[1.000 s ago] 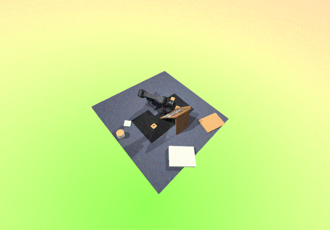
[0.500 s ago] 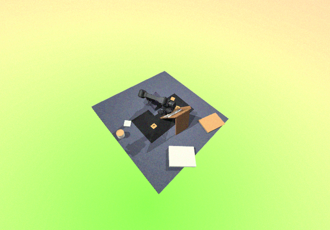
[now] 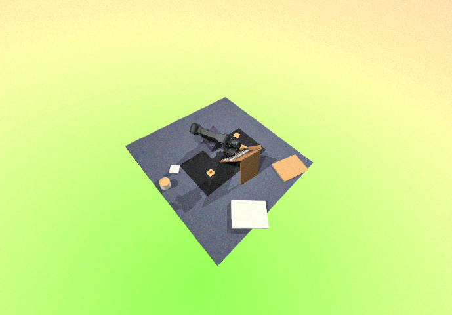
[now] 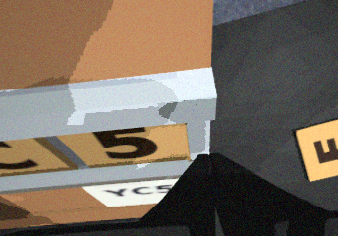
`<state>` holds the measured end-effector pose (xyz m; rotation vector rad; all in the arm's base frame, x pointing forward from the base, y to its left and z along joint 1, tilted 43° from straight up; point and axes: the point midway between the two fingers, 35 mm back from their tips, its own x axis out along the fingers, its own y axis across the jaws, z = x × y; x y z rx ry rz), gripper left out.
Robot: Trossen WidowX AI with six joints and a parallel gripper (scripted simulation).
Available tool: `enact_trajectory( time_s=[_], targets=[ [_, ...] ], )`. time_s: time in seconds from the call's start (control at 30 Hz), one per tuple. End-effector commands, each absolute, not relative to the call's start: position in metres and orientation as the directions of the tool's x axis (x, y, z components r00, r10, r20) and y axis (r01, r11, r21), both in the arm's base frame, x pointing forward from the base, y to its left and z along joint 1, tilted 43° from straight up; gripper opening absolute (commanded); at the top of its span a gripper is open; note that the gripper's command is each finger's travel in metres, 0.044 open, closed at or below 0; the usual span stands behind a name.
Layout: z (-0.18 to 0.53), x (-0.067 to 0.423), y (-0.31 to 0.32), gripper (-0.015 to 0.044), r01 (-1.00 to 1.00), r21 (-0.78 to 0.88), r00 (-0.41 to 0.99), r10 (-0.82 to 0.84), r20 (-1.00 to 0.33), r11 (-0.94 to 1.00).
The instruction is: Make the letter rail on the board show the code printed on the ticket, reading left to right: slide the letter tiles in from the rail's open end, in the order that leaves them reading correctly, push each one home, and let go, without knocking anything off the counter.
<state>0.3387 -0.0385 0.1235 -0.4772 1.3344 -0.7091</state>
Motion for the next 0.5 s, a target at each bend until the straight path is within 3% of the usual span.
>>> enact_trajectory(
  time_s=[0.0,0.47],
  targets=[
    [0.1221,0.341,-0.0392,0.0,0.186,-0.682,0.079,-0.703,-0.707,0.707],
    [0.1196,0.3459,-0.0435,0.0,0.187,-0.682,0.08,-0.703,-0.707,0.707]
  ],
)
